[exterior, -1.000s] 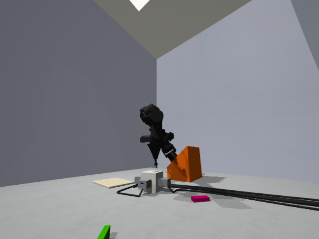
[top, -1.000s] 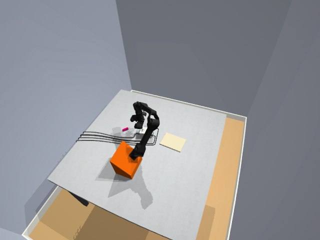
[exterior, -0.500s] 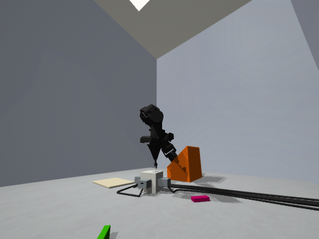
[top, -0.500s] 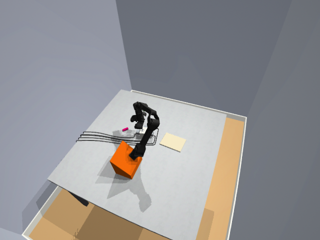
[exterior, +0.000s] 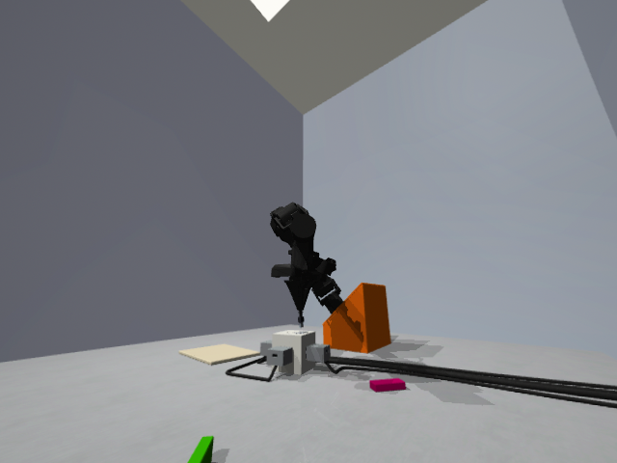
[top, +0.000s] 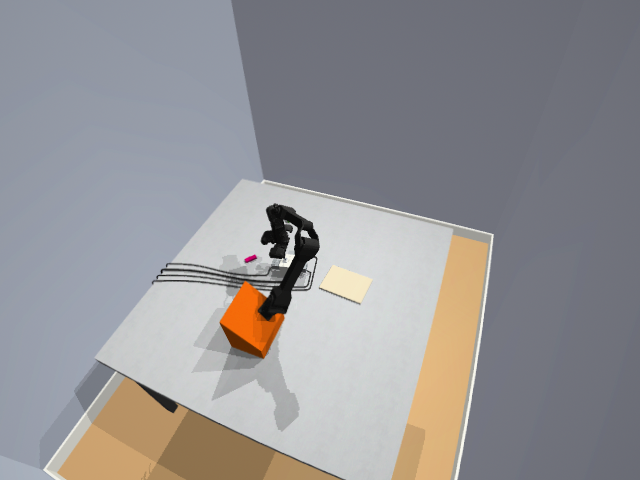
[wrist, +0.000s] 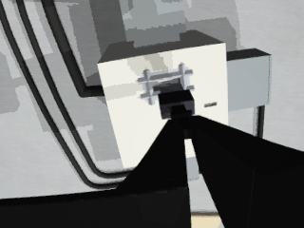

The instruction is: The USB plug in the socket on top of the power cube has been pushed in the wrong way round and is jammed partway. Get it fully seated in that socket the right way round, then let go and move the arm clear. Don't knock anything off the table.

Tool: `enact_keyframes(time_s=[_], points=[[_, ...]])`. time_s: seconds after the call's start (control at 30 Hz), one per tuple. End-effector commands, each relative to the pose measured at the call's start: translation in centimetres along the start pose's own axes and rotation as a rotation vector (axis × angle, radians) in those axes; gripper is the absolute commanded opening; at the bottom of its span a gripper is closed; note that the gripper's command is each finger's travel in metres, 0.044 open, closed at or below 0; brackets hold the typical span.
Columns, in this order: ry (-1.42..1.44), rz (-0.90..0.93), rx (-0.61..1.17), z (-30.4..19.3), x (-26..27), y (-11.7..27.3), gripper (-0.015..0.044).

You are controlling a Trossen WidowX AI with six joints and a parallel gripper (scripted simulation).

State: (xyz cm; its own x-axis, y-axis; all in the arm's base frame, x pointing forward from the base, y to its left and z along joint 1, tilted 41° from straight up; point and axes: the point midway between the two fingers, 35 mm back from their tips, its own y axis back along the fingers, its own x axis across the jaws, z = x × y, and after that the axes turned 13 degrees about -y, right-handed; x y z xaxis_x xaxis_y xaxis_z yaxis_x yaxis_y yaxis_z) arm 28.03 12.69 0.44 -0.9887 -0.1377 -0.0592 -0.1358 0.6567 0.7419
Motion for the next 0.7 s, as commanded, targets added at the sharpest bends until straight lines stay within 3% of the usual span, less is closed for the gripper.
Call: enact_keyframes(time_s=[0.0,0.67], points=[[0.011,0.002,0.008,0.03,0.07,-0.27,0.0],[0.023,0.0,0.013,-0.04,0.06,-0.52,0.0]])
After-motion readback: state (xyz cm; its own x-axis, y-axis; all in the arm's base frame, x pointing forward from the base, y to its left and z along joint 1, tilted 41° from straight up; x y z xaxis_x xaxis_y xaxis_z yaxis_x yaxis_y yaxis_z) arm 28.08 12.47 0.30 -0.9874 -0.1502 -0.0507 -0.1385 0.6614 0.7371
